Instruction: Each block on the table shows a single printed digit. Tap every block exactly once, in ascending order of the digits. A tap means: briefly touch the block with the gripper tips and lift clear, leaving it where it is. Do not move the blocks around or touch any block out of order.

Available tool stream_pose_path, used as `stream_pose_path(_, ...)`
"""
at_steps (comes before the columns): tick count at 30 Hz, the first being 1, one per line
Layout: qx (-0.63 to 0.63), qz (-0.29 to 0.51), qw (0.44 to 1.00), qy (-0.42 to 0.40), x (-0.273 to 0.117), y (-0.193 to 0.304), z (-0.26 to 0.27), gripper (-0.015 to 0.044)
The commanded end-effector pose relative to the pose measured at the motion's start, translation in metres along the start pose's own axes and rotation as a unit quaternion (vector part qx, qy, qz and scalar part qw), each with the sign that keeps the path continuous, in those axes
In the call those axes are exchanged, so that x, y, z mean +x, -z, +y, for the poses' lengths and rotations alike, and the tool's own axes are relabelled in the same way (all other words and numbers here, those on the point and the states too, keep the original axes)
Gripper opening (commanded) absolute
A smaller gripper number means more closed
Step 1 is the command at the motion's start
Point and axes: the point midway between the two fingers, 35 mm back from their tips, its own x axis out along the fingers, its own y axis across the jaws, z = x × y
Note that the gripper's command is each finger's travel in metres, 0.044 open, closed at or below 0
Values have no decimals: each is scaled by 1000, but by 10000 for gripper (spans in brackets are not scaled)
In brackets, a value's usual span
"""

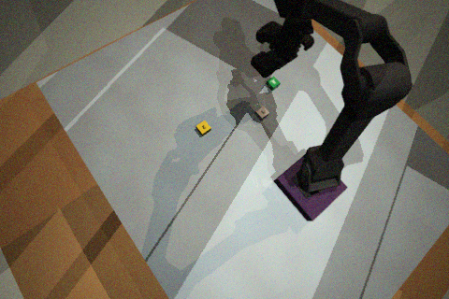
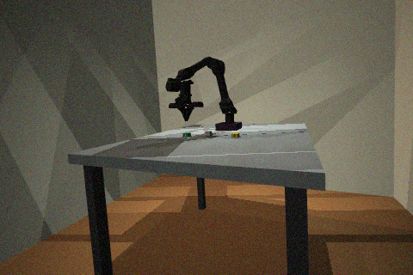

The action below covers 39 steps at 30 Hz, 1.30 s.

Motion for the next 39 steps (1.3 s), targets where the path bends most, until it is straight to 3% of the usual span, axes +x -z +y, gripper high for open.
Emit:
stream_pose_path(1, -1, 18, 1000, -7, 39, 10, 3, 20)
stream_pose_path(26, -1, 18, 1000, -7, 69, 11, 3, 20)
stream_pose_path(39, 0, 13, 1000, -6, 63, 9, 2, 20)
